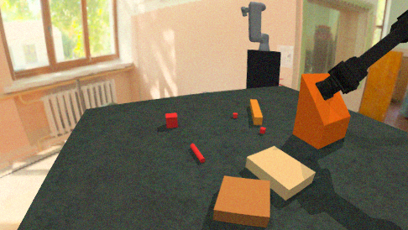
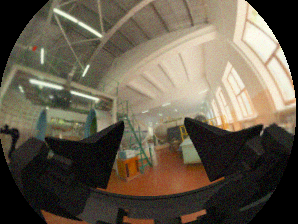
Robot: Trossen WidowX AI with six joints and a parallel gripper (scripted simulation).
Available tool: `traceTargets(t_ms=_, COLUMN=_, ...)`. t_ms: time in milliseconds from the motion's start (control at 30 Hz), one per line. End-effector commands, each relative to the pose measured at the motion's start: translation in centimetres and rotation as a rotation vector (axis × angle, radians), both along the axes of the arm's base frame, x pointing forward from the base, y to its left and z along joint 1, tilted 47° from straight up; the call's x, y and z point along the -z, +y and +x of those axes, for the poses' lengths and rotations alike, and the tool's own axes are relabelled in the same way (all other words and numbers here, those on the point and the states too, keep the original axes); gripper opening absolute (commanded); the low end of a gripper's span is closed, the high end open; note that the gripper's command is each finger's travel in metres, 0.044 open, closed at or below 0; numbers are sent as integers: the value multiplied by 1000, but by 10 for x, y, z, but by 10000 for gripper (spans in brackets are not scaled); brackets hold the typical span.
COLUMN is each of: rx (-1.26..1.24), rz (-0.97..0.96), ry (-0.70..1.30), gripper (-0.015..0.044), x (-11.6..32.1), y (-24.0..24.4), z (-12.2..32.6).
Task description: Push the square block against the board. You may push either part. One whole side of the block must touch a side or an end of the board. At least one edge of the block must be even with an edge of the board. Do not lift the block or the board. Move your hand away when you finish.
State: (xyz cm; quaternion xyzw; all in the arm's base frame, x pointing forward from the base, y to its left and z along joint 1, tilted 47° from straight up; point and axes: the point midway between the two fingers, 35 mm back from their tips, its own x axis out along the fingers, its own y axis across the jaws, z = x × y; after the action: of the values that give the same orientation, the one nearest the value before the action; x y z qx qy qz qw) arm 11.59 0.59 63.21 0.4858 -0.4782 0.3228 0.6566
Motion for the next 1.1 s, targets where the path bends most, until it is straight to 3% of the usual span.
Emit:
traceTargets(t_ms=0, rx=0, rz=0, ry=0, gripper=374, x=0, y=0, z=0)
traceTargets(t_ms=467, rx=190, rz=-246, ry=242, gripper=6, x=32, y=28, z=78)
traceTargets(t_ms=1067, rx=388, rz=-737, ry=548, gripper=0, x=122, y=68, z=184)
